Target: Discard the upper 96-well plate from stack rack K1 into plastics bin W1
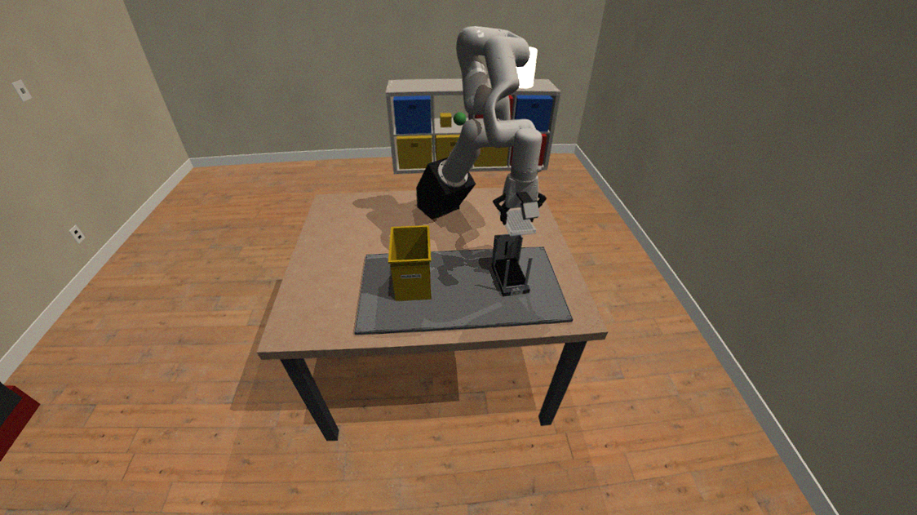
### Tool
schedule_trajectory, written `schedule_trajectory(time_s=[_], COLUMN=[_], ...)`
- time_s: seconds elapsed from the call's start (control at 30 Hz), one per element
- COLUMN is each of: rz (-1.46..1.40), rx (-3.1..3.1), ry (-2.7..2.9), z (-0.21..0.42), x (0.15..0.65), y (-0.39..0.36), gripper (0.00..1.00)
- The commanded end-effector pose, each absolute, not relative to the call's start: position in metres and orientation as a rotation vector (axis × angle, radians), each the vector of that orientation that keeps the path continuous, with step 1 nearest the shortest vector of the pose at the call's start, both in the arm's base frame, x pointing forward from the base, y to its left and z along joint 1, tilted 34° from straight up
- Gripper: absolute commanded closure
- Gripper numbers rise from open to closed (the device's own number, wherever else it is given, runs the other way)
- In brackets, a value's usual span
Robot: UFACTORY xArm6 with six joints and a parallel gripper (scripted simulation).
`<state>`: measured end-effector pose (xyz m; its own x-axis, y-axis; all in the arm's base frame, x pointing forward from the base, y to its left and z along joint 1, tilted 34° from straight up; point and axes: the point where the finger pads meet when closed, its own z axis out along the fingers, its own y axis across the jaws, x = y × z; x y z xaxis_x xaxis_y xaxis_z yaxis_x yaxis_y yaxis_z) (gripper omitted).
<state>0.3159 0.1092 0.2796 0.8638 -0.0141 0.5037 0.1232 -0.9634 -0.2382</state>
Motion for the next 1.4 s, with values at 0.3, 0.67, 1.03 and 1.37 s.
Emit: schedule_trajectory(time_s=[0.3, 0.67, 1.03, 1.37], rz=[-0.739, -0.729, -0.729, -0.728], rx=[-2.761, -2.753, -2.754, -2.754], ry=[0.009, 0.063, 0.063, 0.063], z=[0.279, 0.266, 0.257, 0.248], x=[0.317, 0.319, 0.321, 0.322], y=[0.103, 0.068, 0.040, 0.015], gripper=[1.00, 1.00, 1.00, 1.00])
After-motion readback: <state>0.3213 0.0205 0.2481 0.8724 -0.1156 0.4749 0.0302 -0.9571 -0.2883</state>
